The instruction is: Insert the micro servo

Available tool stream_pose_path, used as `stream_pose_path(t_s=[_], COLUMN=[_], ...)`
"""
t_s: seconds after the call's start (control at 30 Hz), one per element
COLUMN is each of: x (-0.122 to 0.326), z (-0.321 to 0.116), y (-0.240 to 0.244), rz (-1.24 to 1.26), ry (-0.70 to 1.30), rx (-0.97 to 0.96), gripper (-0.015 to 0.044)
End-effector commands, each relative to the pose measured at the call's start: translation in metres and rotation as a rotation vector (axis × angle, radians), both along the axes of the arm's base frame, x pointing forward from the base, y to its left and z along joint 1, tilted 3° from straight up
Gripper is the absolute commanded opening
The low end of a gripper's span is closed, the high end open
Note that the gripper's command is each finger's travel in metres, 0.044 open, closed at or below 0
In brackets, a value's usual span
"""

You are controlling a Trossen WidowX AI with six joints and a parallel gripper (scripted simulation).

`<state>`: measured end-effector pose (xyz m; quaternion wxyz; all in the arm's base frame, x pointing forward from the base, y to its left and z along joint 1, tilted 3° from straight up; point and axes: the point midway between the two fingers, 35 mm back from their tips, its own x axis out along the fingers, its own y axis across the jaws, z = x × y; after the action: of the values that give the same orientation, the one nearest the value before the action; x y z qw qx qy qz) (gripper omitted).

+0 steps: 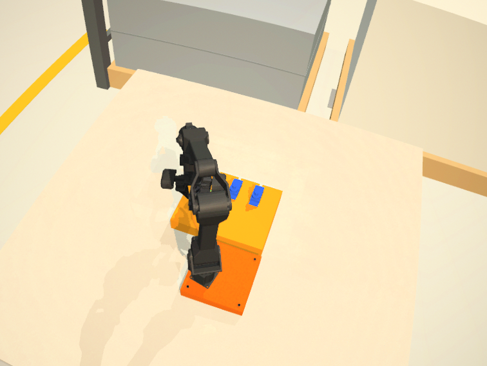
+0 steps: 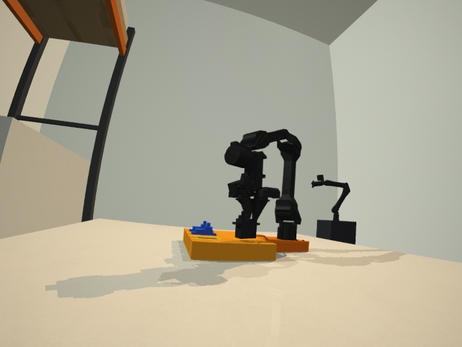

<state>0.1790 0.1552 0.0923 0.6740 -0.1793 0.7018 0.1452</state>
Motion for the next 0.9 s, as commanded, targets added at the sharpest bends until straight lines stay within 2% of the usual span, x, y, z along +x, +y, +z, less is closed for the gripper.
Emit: stream_pose_path(t_s=[0.0,0.47,0.87], x=[-0.001,-0.004,0.025], z=[0.019,0.020,0.019], y=[0.000,-0.003,0.009], rz=[-0.005,-0.005,-0.005], ry=[-0.018,-0.018,-0.020], rx=[0.013,0.013,0.013], gripper=[0.0000,0.0000,0.0000])
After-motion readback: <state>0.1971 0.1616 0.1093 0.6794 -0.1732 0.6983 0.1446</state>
